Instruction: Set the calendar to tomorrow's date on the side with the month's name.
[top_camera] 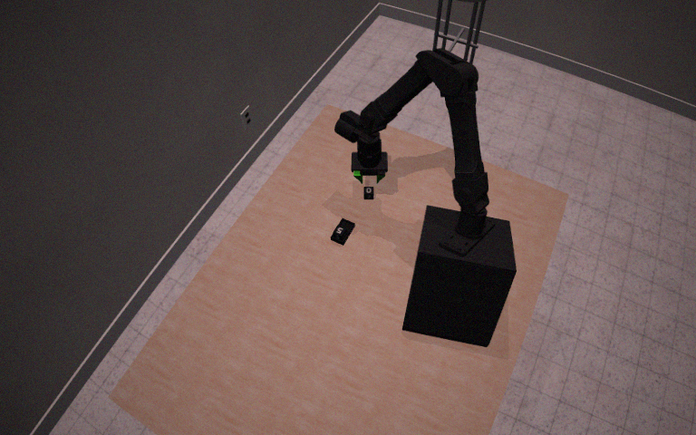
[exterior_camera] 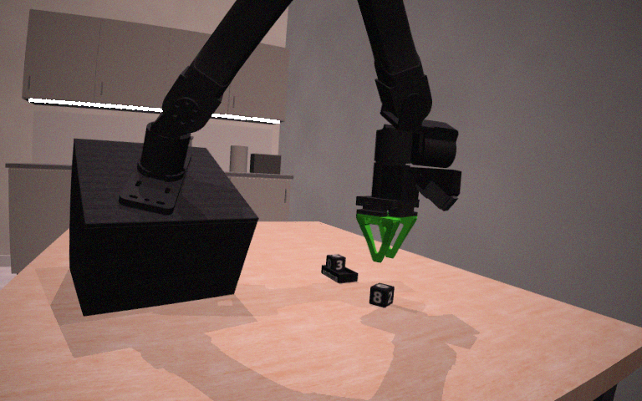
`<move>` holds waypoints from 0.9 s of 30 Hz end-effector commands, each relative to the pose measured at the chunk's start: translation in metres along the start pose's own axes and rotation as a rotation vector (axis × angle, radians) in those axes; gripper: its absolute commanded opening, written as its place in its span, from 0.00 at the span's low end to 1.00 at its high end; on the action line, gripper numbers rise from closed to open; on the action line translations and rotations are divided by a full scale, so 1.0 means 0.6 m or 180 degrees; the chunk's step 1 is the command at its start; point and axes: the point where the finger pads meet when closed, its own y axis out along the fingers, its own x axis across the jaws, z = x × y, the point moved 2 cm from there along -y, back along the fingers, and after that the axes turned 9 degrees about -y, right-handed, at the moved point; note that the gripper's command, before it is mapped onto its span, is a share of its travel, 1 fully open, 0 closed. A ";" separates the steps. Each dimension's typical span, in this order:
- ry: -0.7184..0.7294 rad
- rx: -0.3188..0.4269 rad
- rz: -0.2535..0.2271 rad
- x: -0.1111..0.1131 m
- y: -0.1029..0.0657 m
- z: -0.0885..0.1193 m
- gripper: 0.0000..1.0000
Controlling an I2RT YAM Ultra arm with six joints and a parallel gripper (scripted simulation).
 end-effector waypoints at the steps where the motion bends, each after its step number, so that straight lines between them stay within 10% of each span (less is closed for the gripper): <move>1: 0.0001 -0.0051 -0.0046 0.006 0.000 -0.006 0.45; 27: 0.0000 -0.0052 -0.0045 0.007 0.050 -0.007 0.45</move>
